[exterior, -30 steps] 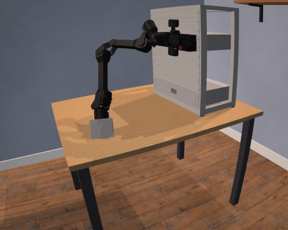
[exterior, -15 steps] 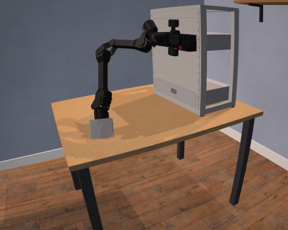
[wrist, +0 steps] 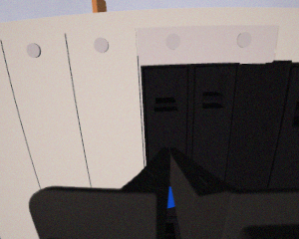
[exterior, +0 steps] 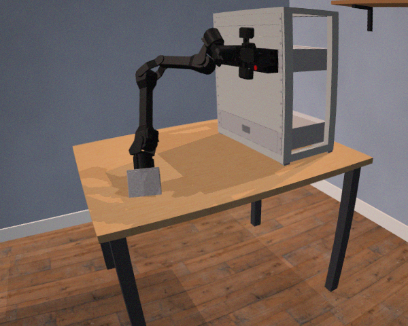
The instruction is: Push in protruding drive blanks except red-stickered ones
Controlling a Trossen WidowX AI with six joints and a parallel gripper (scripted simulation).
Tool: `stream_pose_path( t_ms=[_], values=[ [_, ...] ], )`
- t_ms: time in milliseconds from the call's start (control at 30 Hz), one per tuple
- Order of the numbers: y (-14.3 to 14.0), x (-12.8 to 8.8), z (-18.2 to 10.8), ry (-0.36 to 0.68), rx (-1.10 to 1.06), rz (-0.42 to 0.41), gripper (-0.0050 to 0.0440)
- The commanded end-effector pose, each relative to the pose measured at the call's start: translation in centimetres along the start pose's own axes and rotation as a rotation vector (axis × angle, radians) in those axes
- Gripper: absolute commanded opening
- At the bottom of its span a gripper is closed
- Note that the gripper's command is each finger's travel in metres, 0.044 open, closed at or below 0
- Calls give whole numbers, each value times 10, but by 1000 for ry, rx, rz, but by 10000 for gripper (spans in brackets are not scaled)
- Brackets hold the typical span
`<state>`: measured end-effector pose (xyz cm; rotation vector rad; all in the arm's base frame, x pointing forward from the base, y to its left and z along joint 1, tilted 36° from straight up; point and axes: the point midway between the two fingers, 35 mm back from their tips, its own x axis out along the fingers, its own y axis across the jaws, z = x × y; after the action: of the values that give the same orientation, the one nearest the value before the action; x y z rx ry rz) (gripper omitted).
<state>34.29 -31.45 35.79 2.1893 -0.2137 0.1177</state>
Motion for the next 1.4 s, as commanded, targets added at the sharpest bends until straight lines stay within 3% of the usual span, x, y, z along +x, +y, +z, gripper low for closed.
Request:
stream_pose_path(
  t_ms=[0,1367],
  values=[
    [13,4,-7,2,-31,34,0],
    [14,10,-7,2,-31,34,0]
  ],
)
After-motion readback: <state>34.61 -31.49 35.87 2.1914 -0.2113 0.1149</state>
